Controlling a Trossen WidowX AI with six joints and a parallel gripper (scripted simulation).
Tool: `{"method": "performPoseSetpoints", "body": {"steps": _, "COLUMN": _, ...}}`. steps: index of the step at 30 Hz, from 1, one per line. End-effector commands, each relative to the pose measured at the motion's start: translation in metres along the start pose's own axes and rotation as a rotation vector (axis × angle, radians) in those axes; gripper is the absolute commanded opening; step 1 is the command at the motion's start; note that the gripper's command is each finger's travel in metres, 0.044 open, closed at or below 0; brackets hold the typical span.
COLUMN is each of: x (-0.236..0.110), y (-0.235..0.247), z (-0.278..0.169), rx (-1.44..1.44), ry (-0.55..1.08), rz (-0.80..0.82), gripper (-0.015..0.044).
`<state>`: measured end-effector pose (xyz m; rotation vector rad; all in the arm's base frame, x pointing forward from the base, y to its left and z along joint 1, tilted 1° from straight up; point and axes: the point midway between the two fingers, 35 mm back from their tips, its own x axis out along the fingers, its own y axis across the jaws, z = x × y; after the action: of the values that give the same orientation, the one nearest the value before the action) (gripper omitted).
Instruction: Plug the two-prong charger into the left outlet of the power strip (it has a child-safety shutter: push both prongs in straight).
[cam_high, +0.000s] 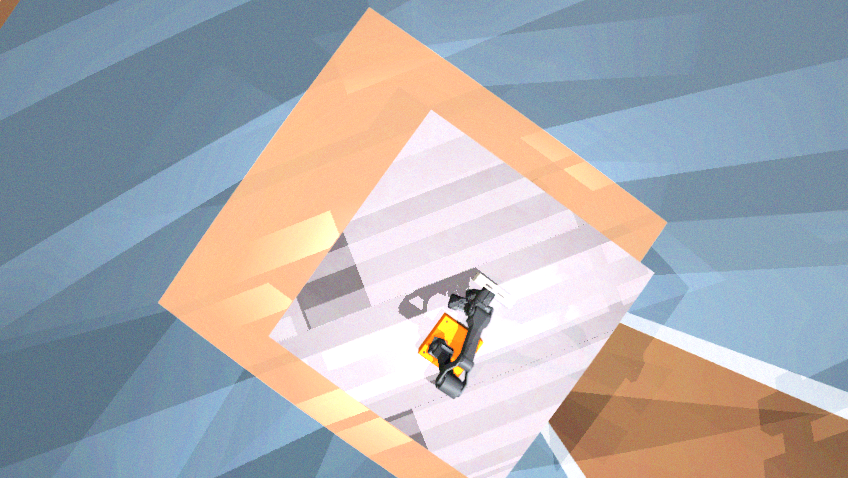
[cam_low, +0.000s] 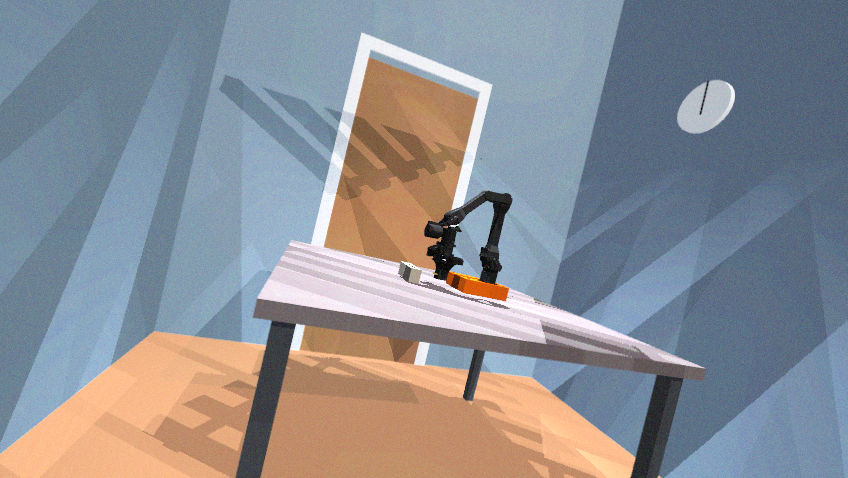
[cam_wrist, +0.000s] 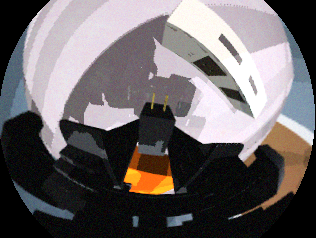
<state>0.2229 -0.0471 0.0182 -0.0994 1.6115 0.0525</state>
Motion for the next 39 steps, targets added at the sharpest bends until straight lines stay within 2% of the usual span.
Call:
{"method": "performPoseSetpoints", "body": {"steps": 1, "x": 0.008, "y": -0.006, "z": -0.004, "rx": 0.084, "ry": 0.012, "rz": 0.012, "gripper": 0.0000}}
{"method": "performPoseSetpoints", "body": {"steps": 11, "x": 0.019, "y": -0.021, "z": -0.007, "rx": 0.263, "ry": 0.013, "rz": 0.020, "gripper": 0.0000}}
{"method": "performPoseSetpoints", "body": {"steps": 39, "x": 0.019, "y": -0.035, "z": 0.021, "rx": 0.301, "ry": 0.010, "rz": 0.022, "gripper": 0.0000}}
